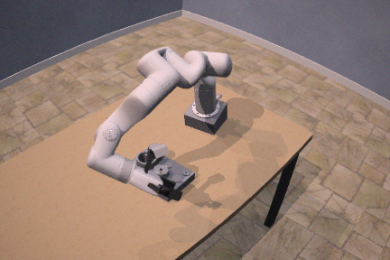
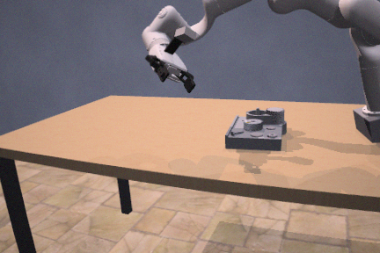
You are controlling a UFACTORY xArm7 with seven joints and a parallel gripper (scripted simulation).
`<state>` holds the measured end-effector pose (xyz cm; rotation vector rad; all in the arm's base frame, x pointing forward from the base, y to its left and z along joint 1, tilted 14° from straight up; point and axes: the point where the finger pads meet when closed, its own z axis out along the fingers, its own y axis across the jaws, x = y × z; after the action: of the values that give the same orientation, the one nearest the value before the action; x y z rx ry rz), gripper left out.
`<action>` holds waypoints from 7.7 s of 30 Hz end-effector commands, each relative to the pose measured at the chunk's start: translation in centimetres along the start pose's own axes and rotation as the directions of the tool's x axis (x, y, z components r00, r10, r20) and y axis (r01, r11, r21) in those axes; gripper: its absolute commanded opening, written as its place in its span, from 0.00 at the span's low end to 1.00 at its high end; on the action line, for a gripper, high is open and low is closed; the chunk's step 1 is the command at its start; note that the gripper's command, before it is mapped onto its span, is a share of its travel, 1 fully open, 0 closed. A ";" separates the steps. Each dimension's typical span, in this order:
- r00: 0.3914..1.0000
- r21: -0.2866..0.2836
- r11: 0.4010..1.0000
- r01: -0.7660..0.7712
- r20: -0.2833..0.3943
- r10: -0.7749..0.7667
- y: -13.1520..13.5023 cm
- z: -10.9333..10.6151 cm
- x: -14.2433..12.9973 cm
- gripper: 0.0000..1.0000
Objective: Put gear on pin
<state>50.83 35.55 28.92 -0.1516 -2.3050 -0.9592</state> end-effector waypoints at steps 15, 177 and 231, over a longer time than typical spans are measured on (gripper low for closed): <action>0.987 0.025 0.993 -0.119 0.113 0.115 -1.7 -0.7 -0.9 1.00; 0.476 0.012 0.762 -0.648 0.786 0.393 -23.5 -6.5 0.4 1.00; 0.405 0.037 0.867 -0.497 0.893 0.194 -28.6 -0.8 3.9 1.00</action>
<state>38.68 13.61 14.37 -1.2279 -3.0865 -0.2433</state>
